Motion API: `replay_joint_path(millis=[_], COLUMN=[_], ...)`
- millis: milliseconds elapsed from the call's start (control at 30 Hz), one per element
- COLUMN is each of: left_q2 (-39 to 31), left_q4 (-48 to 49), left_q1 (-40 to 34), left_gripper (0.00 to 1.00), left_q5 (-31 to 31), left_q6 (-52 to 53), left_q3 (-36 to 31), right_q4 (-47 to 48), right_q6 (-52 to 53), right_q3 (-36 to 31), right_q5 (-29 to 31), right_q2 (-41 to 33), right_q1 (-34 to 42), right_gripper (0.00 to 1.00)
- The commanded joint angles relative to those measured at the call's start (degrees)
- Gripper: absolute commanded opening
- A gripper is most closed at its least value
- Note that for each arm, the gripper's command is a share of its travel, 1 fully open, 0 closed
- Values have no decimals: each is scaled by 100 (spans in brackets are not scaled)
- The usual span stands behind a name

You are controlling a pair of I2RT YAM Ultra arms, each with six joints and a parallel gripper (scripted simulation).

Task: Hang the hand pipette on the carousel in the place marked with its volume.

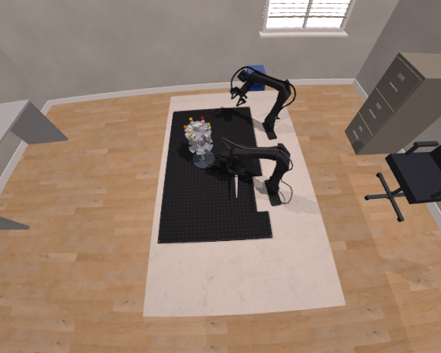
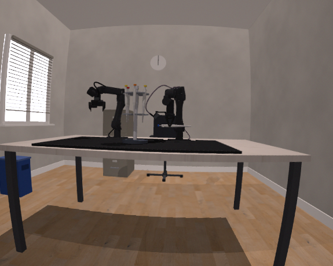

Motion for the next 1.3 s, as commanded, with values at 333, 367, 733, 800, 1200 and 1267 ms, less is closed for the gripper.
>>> replay_joint_path(millis=[333,367,733,800,1200,1267], left_q2=[-157,-157,-158,-157,-158,-158], left_q4=[20,19,21,21,22,23], left_q1=[2,8,-2,10,17,5], left_gripper=[12,12,12,12,12,12], left_q5=[61,68,48,62,72,46], left_q6=[-1986,-2182,-3780,-4174,-6132,-6180], left_q3=[183,183,182,183,182,182], right_q4=[139,139,139,139,139,139], right_q6=[-39,-39,-39,-39,-39,-39], right_q3=[73,73,73,73,73,73], right_q5=[-134,-134,-134,-134,-134,-134], right_q2=[-40,-40,-40,-40,-40,-40], right_q1=[-58,-58,-58,-58,-58,-58], right_gripper=[100,100,100,100,100,100])
